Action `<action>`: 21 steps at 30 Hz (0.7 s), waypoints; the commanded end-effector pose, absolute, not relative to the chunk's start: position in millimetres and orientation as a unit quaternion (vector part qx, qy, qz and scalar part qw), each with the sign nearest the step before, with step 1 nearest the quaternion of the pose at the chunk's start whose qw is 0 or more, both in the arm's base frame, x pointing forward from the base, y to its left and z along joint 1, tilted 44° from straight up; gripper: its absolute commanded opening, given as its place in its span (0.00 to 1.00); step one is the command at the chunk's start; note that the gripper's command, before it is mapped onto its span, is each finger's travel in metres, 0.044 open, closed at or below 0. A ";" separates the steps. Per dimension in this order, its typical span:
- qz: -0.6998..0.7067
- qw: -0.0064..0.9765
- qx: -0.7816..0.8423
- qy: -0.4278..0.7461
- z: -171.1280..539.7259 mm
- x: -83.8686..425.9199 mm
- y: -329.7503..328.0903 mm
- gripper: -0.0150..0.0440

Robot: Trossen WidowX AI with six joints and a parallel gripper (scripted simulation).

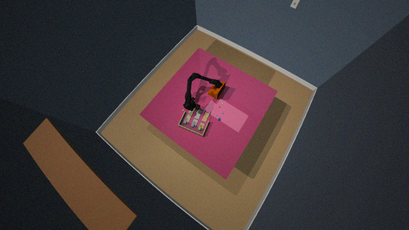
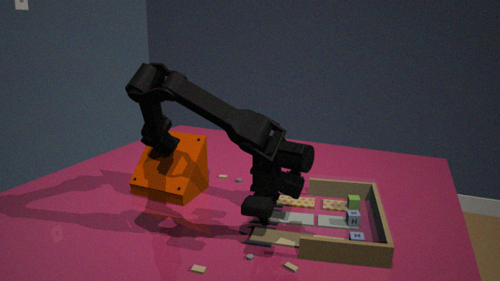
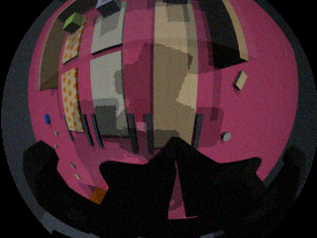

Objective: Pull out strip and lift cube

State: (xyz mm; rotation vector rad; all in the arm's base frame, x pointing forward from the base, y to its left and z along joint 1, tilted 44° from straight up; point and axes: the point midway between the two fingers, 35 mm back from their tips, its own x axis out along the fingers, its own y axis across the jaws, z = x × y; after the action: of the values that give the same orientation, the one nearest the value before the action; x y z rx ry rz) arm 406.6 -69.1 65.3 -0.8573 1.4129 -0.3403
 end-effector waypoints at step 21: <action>-0.148 0.665 -0.381 0.625 46.8 410.0 -88.0 0.25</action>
State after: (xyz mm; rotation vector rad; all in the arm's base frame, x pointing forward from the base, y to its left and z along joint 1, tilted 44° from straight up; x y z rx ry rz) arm 409.2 -88.9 47.8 -0.8606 1.4144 -0.3423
